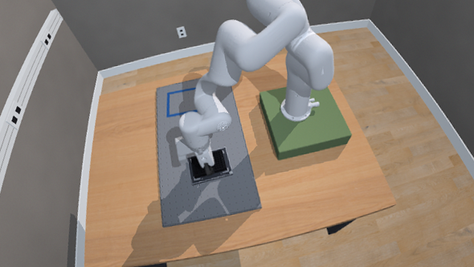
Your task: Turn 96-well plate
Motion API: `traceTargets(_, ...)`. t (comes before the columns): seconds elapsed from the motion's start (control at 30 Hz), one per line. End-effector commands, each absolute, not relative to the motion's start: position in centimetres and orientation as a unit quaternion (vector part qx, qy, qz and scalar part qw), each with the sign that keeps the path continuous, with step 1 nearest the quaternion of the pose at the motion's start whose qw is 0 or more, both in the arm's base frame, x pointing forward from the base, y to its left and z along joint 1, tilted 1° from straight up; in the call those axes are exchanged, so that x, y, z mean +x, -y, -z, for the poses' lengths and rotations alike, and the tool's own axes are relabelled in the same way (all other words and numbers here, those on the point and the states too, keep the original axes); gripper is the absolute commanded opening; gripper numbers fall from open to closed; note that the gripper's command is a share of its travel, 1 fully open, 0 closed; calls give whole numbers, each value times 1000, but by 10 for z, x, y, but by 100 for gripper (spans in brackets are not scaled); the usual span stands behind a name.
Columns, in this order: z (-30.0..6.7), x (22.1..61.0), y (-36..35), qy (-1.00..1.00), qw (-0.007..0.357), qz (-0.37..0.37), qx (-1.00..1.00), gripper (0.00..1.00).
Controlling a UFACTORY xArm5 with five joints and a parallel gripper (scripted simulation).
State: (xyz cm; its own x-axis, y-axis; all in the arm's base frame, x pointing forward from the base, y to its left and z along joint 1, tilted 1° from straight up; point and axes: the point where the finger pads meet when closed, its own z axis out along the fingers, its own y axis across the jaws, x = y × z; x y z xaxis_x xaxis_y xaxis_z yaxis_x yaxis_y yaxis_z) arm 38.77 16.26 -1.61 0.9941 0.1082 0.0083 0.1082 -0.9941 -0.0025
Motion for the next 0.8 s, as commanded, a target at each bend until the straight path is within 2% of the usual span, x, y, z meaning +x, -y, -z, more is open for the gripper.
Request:
traceTargets(0.0, 16, 389, -163, 54, 0, 7, -999, 0)
traceTargets(0.77, 19, 389, -163, 54, 0, 7, -999, 0)
